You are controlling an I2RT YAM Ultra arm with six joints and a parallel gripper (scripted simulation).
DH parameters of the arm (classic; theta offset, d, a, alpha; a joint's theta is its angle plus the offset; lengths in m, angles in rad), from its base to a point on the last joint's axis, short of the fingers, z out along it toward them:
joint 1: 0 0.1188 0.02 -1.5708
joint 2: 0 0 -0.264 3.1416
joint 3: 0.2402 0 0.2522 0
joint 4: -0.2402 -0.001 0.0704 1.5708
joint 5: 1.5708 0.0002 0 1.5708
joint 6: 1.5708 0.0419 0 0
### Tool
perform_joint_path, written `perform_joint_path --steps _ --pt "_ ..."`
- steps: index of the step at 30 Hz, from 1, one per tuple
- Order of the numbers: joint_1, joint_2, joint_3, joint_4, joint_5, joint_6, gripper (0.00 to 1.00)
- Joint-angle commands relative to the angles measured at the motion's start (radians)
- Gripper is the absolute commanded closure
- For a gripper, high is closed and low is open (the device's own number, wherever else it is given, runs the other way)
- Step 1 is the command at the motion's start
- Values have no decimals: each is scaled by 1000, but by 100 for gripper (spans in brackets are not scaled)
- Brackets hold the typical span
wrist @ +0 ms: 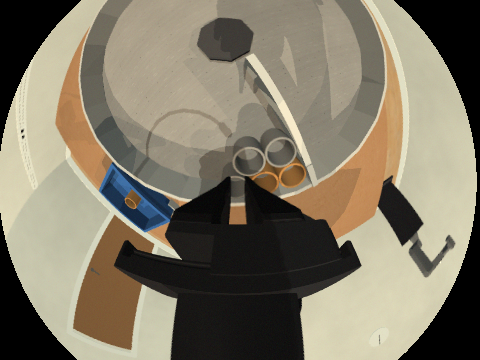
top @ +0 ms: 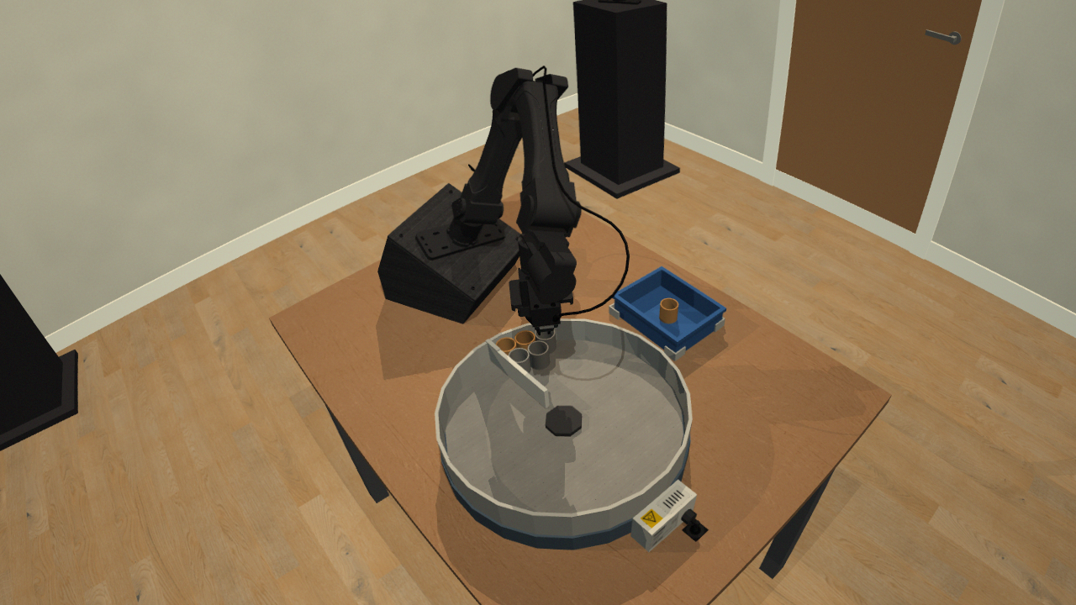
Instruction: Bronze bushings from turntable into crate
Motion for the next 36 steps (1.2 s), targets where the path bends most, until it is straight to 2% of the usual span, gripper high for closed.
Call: perform_joint_path --steps 1,2,36 --pt "-18 8 41 -8 -9 -7 85" --pt "-17 -27 43 -3 -8 -6 85" --pt "-17 -8 50 -2 -8 -5 85"
